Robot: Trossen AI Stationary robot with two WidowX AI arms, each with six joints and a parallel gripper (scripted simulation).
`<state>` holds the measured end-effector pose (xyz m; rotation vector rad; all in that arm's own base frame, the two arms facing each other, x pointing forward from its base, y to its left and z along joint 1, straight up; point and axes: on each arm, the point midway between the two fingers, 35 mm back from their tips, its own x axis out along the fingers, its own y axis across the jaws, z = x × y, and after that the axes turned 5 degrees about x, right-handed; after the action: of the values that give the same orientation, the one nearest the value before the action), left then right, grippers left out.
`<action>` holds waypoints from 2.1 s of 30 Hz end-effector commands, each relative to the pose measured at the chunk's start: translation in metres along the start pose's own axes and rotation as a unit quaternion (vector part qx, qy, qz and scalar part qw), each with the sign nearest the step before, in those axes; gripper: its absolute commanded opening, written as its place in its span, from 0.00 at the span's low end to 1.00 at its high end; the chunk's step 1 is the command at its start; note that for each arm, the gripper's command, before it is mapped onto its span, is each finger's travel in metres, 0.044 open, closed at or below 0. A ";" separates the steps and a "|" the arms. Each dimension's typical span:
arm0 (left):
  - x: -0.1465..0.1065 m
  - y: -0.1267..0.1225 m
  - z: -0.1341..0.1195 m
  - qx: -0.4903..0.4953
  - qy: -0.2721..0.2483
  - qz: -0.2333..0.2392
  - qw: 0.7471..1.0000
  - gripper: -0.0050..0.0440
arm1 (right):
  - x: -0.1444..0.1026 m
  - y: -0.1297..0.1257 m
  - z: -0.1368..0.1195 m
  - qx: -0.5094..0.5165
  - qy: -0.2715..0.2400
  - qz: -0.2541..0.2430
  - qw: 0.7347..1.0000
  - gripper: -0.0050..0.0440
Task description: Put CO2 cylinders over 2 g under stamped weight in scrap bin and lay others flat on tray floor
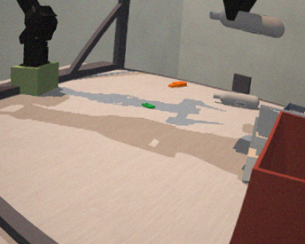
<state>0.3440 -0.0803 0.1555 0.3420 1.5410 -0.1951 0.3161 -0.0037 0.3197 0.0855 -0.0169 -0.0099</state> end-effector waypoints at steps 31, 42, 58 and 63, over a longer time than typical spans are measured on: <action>0.068 -0.044 -0.097 -0.001 -0.014 -0.001 1.000 0.00 | -0.091 -0.075 0.064 0.024 0.205 -0.166 0.964 1.00; 0.087 -0.047 -0.101 0.000 -0.003 0.000 1.000 0.00 | -0.074 -0.084 0.021 0.041 0.264 -0.168 0.949 1.00; 0.093 -0.048 -0.099 -0.001 -0.009 0.000 1.000 0.00 | 0.003 -0.102 -0.065 0.038 0.269 -0.153 0.950 1.00; 0.094 -0.048 -0.102 -0.001 -0.008 0.000 1.000 0.00 | 0.003 -0.102 -0.065 0.037 0.270 -0.153 0.950 1.00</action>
<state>0.2350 -0.0820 0.0547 0.3435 1.5387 -0.1986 0.3168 -0.1001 0.2473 0.1633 0.5532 -0.2947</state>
